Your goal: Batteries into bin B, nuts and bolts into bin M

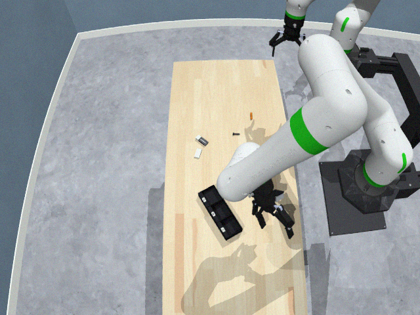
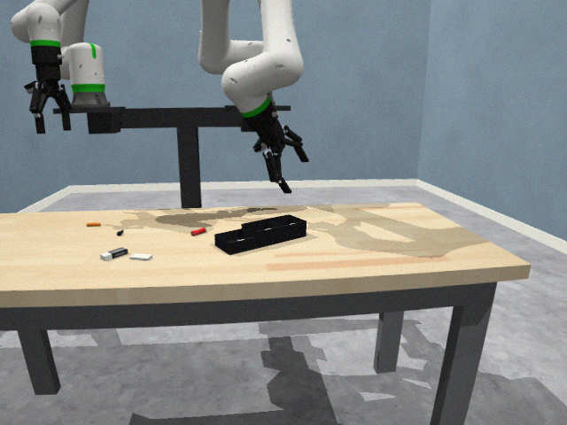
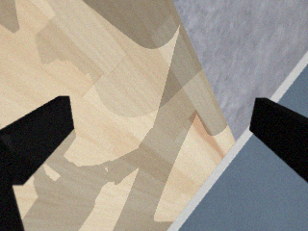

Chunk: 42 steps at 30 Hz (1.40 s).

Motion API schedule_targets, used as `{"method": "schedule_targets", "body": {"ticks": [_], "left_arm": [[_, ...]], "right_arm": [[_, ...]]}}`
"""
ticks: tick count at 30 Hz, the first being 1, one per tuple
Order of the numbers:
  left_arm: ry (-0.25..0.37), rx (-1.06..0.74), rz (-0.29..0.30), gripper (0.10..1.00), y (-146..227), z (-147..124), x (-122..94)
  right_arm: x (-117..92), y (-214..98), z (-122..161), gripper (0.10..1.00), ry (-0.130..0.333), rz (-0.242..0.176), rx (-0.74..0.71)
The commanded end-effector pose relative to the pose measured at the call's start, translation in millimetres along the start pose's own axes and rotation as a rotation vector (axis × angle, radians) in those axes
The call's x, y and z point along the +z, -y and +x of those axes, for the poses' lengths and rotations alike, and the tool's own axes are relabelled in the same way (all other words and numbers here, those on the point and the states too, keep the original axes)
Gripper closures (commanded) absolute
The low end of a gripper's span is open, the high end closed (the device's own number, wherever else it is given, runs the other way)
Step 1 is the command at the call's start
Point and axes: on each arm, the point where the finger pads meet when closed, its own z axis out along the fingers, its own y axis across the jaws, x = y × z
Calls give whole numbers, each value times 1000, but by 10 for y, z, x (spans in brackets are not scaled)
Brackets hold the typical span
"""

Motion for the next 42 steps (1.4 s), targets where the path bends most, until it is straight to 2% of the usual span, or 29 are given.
{"method": "schedule_targets", "body": {"ticks": [1,20,42], "left_arm": [[-15,-76,22,98,34,38,-42],[-89,-366,88,98,168,173,-205],[-206,-755,154,98,351,289,-463]], "right_arm": [[-3,5,1,98,0,1,0],[-3,5,1,98,0,1,0],[-3,5,1,98,0,1,0]]}}
